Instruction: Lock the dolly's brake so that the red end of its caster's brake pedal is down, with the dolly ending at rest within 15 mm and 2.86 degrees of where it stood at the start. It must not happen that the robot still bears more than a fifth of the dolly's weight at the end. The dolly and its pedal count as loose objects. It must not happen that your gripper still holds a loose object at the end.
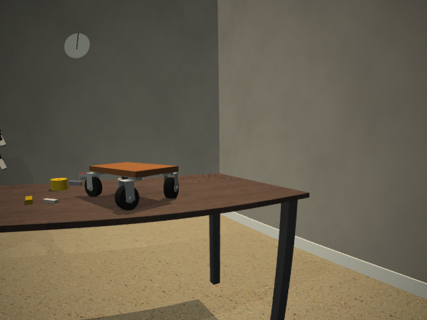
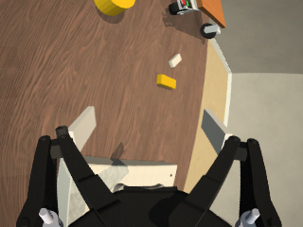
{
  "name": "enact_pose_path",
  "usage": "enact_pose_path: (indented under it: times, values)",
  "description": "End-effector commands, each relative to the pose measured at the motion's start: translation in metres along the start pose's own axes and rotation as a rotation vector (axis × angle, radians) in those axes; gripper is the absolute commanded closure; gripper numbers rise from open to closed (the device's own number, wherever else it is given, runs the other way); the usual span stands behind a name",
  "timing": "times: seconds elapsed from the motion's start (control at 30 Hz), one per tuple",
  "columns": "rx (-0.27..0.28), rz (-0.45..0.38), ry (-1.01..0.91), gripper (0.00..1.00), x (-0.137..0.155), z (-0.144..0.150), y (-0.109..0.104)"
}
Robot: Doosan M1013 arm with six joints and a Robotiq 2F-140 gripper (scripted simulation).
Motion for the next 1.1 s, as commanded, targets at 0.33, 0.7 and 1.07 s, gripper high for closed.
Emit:
enact_pose_path:
  times: [0.33, 0.7, 1.07]
  values:
    - [0.000, 0.000, 0.000, 0.00, 0.000, 0.000, 0.000]
    - [-0.007, -0.017, -0.009, 1.00, -0.003, 0.000, 0.001]
    - [-0.122, -0.196, -0.104, 1.00, -0.045, 0.004, 0.011]
Point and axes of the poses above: the point where the finger pads meet when closed, its own y axis out along the fingers, its own z axis across the jaws, x = y × z, the point moved 9 cm from there along -y, back along the fingers, and after that the axes turned 5 degrees about -y, right-handed, at the moved point
